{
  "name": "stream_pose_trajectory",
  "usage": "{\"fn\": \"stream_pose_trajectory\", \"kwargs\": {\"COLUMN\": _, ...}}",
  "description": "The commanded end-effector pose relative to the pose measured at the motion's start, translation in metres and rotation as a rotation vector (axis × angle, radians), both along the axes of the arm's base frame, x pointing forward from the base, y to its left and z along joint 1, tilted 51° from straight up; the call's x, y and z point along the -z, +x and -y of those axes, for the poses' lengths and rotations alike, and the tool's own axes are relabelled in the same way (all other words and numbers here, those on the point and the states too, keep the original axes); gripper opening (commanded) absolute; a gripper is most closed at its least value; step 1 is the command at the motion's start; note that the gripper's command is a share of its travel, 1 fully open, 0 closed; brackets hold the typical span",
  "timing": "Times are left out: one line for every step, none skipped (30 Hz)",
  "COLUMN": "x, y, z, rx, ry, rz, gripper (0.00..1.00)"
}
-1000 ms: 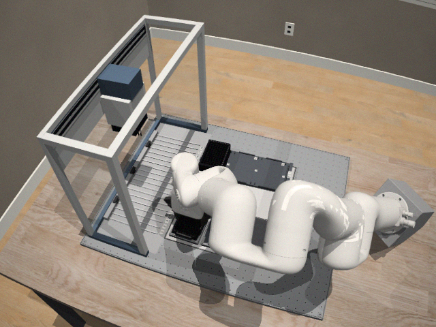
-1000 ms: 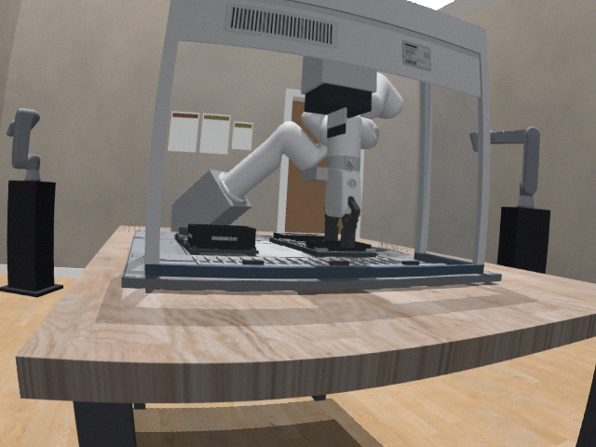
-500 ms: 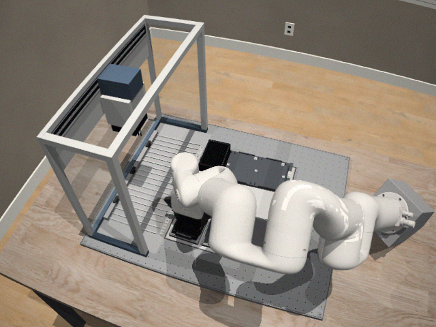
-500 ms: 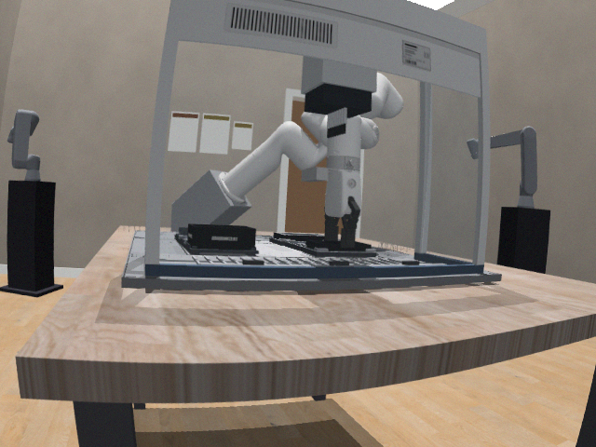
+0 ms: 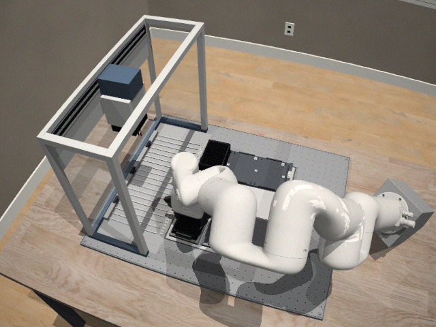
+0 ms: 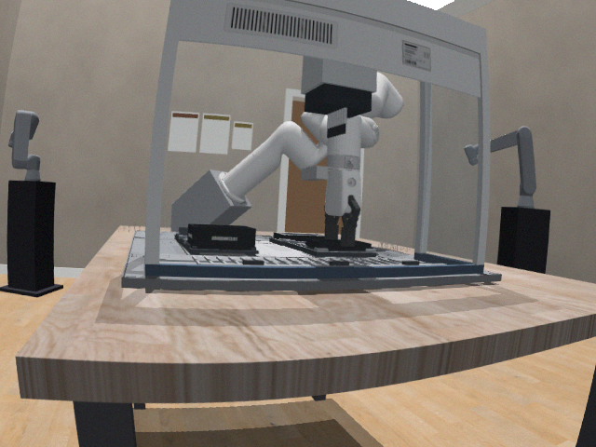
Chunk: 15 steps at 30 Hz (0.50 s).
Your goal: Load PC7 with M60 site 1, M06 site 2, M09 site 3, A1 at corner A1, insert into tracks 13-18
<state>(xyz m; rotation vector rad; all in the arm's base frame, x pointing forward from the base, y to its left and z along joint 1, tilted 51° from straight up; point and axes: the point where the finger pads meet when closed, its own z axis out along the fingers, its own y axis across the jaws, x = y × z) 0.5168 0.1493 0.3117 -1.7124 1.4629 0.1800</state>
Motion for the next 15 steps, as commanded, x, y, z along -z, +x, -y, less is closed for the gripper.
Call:
{"fn": "stream_pose_trajectory", "kwargs": {"x": -0.0034, "y": -0.0006, "z": 0.0026, "rx": 0.001, "ry": 0.000, "rz": 0.003, "gripper": 0.00}}
{"fn": "stream_pose_trajectory", "kwargs": {"x": -0.0034, "y": -0.0006, "z": 0.0026, "rx": 0.001, "ry": 0.000, "rz": 0.003, "gripper": 0.00}}
{"fn": "stream_pose_trajectory", "kwargs": {"x": -0.0038, "y": -0.0009, "z": 0.0030, "rx": 0.001, "ry": 0.000, "rz": 0.003, "gripper": 0.00}}
{"fn": "stream_pose_trajectory", "kwargs": {"x": -0.0042, "y": -0.0012, "z": 0.0035, "rx": 0.001, "ry": 0.000, "rz": 0.003, "gripper": 0.00}}
{"fn": "stream_pose_trajectory", "kwargs": {"x": -0.0047, "y": -0.0015, "z": 0.0039, "rx": 0.001, "ry": 0.000, "rz": 0.003, "gripper": 0.00}}
{"fn": "stream_pose_trajectory", "kwargs": {"x": -0.0051, "y": -0.0017, "z": 0.0044, "rx": 0.001, "ry": 0.000, "rz": 0.003, "gripper": 0.00}}
{"fn": "stream_pose_trajectory", "kwargs": {"x": -0.0055, "y": -0.0020, "z": 0.0048, "rx": 0.001, "ry": 0.000, "rz": 0.003, "gripper": 0.00}}
{"fn": "stream_pose_trajectory", "kwargs": {"x": -0.0059, "y": -0.0023, "z": 0.0053, "rx": 0.001, "ry": 0.000, "rz": 0.003, "gripper": 0.00}}
{"fn": "stream_pose_trajectory", "kwargs": {"x": -0.0063, "y": -0.0025, "z": 0.0057, "rx": 0.001, "ry": 0.000, "rz": 0.003, "gripper": 0.00}}
{"fn": "stream_pose_trajectory", "kwargs": {"x": -0.0067, "y": -0.0028, "z": 0.0061, "rx": 0.001, "ry": 0.000, "rz": 0.003, "gripper": 0.00}}
{"fn": "stream_pose_trajectory", "kwargs": {"x": -0.0072, "y": -0.0031, "z": 0.0066, "rx": 0.001, "ry": 0.000, "rz": 0.003, "gripper": 0.00}}
{"fn": "stream_pose_trajectory", "kwargs": {"x": -0.0076, "y": -0.0033, "z": 0.0070, "rx": 0.001, "ry": 0.000, "rz": 0.003, "gripper": 0.00}}
{"fn": "stream_pose_trajectory", "kwargs": {"x": -0.0080, "y": -0.0036, "z": 0.0075, "rx": 0.001, "ry": 0.000, "rz": 0.003, "gripper": 0.00}}
{"fn": "stream_pose_trajectory", "kwargs": {"x": -0.0084, "y": -0.0039, "z": 0.0079, "rx": 0.001, "ry": 0.000, "rz": 0.003, "gripper": 0.00}}
{"fn": "stream_pose_trajectory", "kwargs": {"x": -0.0088, "y": -0.0041, "z": 0.0084, "rx": 0.001, "ry": 0.000, "rz": 0.003, "gripper": 0.00}}
